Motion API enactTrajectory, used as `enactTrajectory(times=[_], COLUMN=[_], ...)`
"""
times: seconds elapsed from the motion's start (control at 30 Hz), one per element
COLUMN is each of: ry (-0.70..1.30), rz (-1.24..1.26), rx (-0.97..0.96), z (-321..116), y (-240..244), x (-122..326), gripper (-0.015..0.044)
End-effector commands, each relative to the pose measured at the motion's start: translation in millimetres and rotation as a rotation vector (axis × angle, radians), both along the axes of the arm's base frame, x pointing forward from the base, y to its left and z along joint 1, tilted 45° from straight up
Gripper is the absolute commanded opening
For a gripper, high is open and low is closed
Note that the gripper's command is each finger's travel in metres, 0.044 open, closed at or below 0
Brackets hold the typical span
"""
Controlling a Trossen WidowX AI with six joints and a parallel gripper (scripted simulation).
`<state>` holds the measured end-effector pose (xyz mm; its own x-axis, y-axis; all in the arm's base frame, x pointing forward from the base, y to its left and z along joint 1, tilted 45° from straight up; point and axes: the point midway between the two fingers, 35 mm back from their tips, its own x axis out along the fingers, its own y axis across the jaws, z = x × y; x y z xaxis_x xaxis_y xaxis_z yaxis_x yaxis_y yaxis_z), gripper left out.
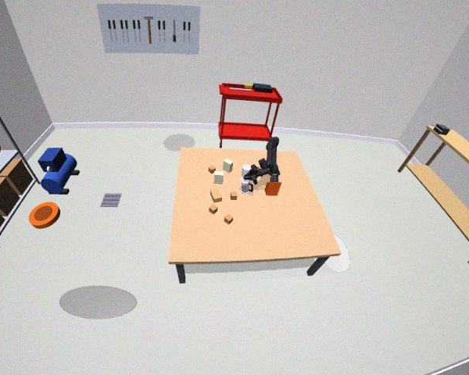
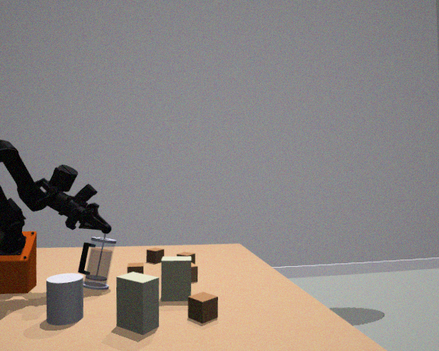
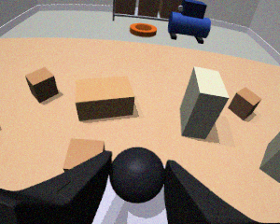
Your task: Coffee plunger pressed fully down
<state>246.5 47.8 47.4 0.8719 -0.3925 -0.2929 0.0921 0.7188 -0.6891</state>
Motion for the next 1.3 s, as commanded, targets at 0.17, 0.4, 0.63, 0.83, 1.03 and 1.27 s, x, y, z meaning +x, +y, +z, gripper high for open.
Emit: enactTrajectory(times=[0.17, 0.4, 0.63, 0.83, 1.03, 1.27], ry=[0.000, 0.000, 0.000, -0.013, 0.013, 0.043], rz=[0.000, 0.000, 0.000, -0.007, 0.034, -0.002], rx=[0.000, 0.000, 0.000, 0.013, 0.015, 0.014], z=[0.0, 0.0, 0.0, 10.5, 14.2, 35.6], y=[0.0, 0.0, 0.0, 2.5, 21.3, 38.9], x=[-0.1, -0.1, -0.1, 9.8, 10.5, -10.8], gripper=[0.0127, 0.0258, 0.0440, 0.0440, 0.0440, 0.0440])
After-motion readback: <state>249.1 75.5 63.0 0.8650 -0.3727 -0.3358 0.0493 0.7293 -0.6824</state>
